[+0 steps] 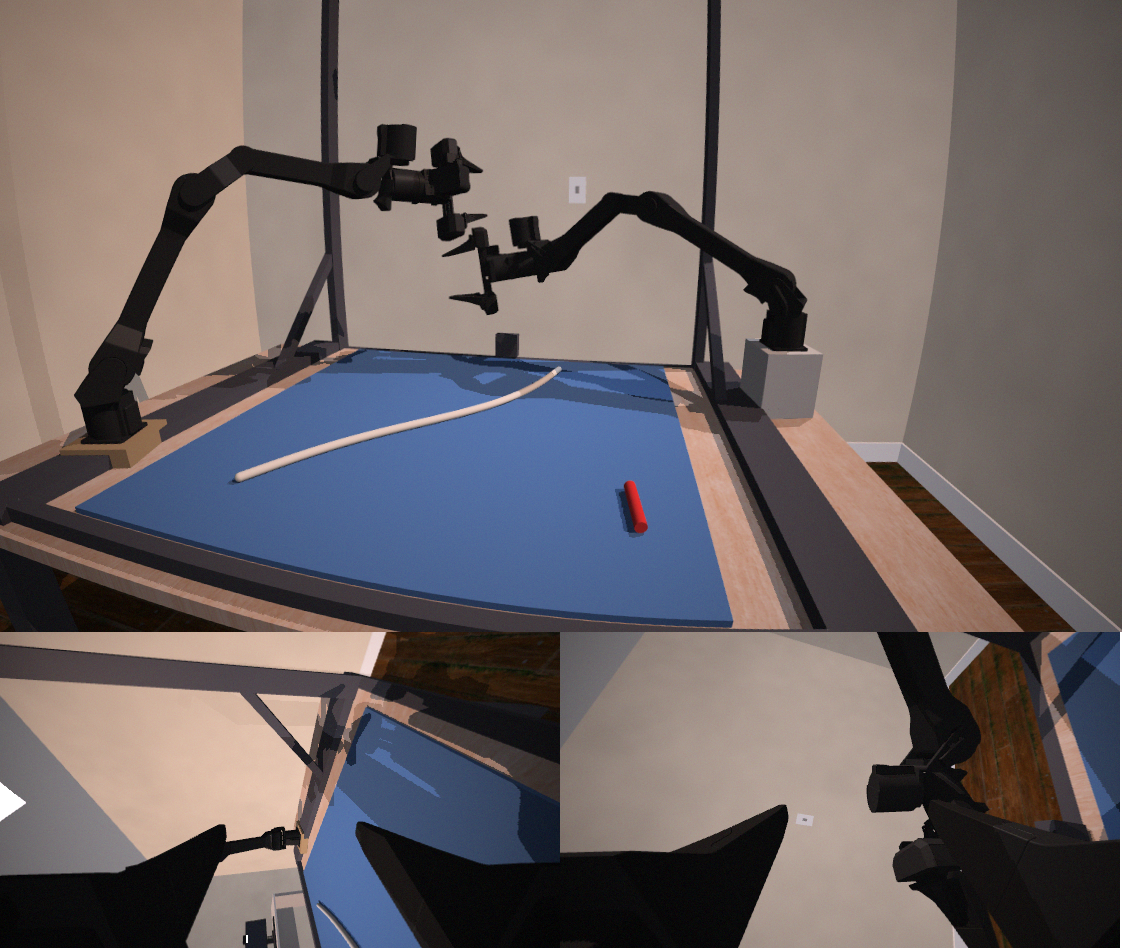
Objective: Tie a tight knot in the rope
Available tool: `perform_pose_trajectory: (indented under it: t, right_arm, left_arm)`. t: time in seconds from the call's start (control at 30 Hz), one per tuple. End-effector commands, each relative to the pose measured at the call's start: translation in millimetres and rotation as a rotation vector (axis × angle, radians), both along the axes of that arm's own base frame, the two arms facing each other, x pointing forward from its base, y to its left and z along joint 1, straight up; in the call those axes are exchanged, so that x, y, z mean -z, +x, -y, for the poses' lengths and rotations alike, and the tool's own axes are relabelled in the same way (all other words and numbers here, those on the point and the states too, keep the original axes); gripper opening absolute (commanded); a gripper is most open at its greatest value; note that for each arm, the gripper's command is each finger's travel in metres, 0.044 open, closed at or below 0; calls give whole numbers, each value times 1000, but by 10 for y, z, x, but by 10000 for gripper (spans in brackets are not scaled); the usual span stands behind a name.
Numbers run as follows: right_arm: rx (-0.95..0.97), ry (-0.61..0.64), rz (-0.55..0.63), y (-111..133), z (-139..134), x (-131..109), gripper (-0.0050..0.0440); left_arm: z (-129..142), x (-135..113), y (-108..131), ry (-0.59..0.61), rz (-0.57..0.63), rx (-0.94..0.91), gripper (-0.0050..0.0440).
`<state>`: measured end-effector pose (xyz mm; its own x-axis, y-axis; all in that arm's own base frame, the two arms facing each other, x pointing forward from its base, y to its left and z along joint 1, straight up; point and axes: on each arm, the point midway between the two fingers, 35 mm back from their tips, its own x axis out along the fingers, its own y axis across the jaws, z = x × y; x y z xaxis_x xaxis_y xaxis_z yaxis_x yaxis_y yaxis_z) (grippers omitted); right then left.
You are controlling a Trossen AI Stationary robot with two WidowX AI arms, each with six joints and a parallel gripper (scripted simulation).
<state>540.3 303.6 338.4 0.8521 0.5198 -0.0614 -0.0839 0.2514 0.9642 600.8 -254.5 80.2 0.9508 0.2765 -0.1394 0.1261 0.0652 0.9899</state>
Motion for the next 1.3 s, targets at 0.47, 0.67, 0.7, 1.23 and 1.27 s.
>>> perform_pose_trajectory:
  t: [0.47, 0.67, 0.7, 1.23, 1.27]
  right_arm:
    - [0, 16, 29, -48, 26, -181, 440]
    - [0, 16, 29, -48, 27, -181, 344]
    - [0, 16, 29, -47, 28, -182, 320]
    - [14, 11, 46, -26, 110, -227, 100]
    - [16, 10, 49, -23, 123, -235, 100]
  left_arm:
    - [11, -257, 17, -25, 39, 0, 440]
    - [12, -256, 17, -25, 39, 0, 344]
    - [12, -256, 17, -25, 39, 0, 320]
    - [88, -236, -9, -48, 44, 19, 100]
    - [99, -233, -13, -52, 45, 21, 100]
